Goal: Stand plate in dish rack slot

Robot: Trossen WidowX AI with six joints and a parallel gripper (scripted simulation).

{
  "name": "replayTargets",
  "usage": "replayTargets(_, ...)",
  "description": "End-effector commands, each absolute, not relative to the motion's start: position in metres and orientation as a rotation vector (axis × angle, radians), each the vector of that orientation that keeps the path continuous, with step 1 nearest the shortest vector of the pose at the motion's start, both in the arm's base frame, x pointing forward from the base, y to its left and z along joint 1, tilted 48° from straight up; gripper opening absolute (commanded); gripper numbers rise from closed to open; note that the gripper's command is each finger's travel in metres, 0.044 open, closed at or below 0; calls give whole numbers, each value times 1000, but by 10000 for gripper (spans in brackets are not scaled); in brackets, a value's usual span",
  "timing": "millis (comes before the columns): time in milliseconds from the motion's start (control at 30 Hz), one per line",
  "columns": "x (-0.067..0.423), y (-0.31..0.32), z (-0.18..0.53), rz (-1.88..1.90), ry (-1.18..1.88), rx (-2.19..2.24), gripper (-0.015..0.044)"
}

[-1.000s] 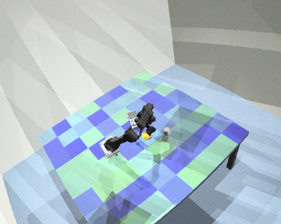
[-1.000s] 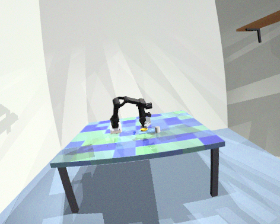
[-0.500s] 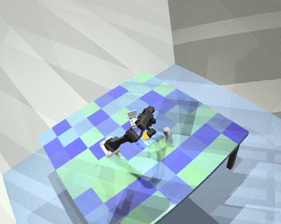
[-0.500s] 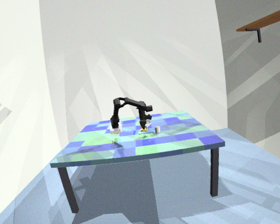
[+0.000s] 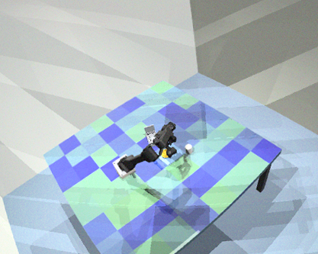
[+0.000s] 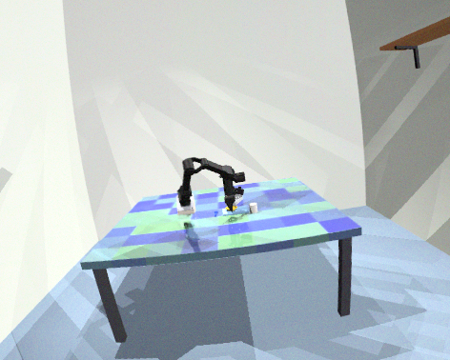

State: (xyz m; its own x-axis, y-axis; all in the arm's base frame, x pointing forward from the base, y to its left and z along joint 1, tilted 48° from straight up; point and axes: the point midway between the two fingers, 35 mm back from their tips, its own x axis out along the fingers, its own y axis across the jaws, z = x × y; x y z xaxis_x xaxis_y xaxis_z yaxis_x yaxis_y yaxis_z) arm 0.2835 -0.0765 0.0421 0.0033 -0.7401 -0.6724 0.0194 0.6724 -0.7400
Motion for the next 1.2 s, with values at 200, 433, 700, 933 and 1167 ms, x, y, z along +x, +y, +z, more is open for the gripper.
replayTargets(200,284,-77,42,-663,1459,-642,365)
replayTargets(433,284,-77,42,-663,1459,-642,299)
replayTargets(700,293,-49,63,-627,1442,-647,89)
replayTargets(933,298,-21,85,-595,1435,-660,0)
replayTargets(1167,299,5,107,-570,1431,-676,0)
